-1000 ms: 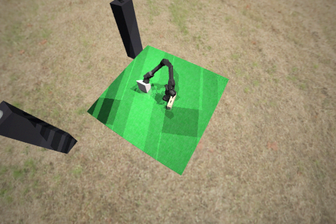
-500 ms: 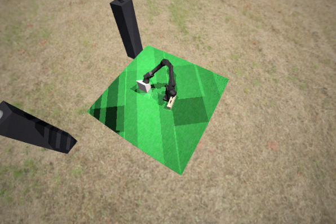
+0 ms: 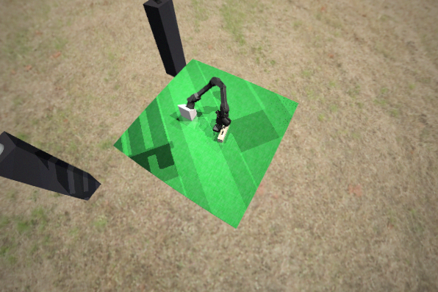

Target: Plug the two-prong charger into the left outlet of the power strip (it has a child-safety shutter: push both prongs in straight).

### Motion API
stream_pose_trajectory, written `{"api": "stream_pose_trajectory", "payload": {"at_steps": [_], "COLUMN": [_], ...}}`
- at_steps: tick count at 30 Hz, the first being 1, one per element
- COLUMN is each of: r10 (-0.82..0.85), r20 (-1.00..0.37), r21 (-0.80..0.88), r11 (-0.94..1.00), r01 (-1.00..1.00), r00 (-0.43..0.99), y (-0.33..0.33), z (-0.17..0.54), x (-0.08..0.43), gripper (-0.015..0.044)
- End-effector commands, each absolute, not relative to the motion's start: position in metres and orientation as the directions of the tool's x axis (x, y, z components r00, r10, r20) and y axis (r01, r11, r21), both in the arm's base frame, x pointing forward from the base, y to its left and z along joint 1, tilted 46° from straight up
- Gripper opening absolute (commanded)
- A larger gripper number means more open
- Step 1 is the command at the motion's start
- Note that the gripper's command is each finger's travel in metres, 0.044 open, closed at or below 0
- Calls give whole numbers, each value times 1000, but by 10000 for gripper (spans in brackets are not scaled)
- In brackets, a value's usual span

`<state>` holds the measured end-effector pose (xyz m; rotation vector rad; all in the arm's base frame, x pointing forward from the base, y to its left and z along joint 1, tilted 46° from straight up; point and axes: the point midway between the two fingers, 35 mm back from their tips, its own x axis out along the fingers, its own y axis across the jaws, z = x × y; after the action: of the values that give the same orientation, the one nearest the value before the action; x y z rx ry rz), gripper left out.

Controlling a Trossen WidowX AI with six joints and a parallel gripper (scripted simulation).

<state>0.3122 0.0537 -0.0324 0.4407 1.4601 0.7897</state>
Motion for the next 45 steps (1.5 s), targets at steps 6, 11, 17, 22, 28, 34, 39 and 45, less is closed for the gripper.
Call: {"api": "stream_pose_trajectory", "payload": {"at_steps": [6, 11, 17, 22, 28, 34, 39, 45], "r10": [709, 709, 709, 709, 709, 709, 709, 709], "r20": [-702, -702, -702, -702, -702, -702, -702, -702], "r21": [706, 706, 706, 706, 706, 706, 706, 706], "r11": [679, 679, 679, 679, 679, 679, 679, 679], "r01": [-201, -201, -201, -201, -201, -201, -201, -201], "r00": [-70, -70, -70, -70, -70, -70, -70, -70], "y": [55, 55, 55, 56, 56, 57, 57, 58], "z": [-31, -31, -30, -30, -30, -30, -30, -30], "x": [315, 317, 319, 321, 324, 326, 328, 330], "gripper": [0, 0, 0, 0, 0, 0, 0, 0]}}
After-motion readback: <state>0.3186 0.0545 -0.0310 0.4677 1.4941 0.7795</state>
